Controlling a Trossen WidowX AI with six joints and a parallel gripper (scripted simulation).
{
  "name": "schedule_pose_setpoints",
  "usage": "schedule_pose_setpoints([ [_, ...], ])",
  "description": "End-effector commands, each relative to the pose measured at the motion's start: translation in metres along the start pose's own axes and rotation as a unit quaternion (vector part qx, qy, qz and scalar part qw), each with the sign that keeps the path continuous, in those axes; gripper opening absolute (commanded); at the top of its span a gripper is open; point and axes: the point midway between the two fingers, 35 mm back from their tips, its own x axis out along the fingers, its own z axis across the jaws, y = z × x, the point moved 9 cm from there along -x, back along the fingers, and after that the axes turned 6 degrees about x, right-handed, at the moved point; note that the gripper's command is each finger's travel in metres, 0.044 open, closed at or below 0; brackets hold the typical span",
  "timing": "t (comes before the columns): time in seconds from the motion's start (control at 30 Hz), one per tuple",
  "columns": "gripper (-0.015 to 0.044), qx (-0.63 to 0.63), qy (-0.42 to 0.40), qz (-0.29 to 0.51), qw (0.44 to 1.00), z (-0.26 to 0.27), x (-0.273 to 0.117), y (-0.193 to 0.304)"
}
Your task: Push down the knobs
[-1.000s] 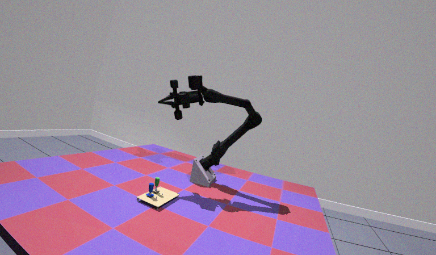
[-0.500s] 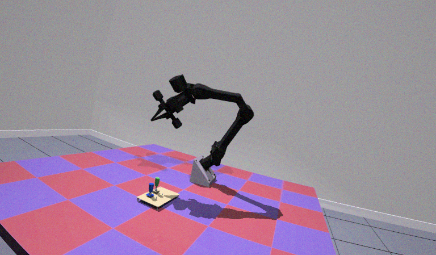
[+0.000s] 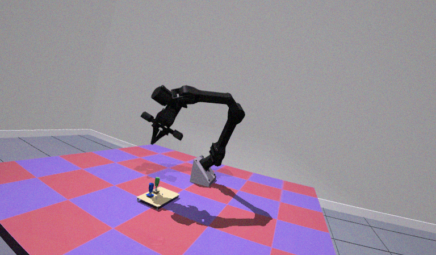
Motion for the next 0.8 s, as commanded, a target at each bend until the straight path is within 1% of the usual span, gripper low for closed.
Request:
schedule_pose_setpoints([
  [0.0,0.0,0.032,-0.042,0.03,0.998,0.01,0.018,-0.013],
  [0.4,0.0,0.12,-0.137,0.137,0.974,0.041,0.069,-0.043],
  [0.53,0.0,0.121,-0.138,0.139,0.973,0.042,0.069,-0.043],
  [0.63,0.0,0.121,-0.138,0.139,0.973,0.047,0.086,-0.039],
  [0.77,0.0,0.121,-0.138,0.139,0.973,0.048,0.088,-0.039],
])
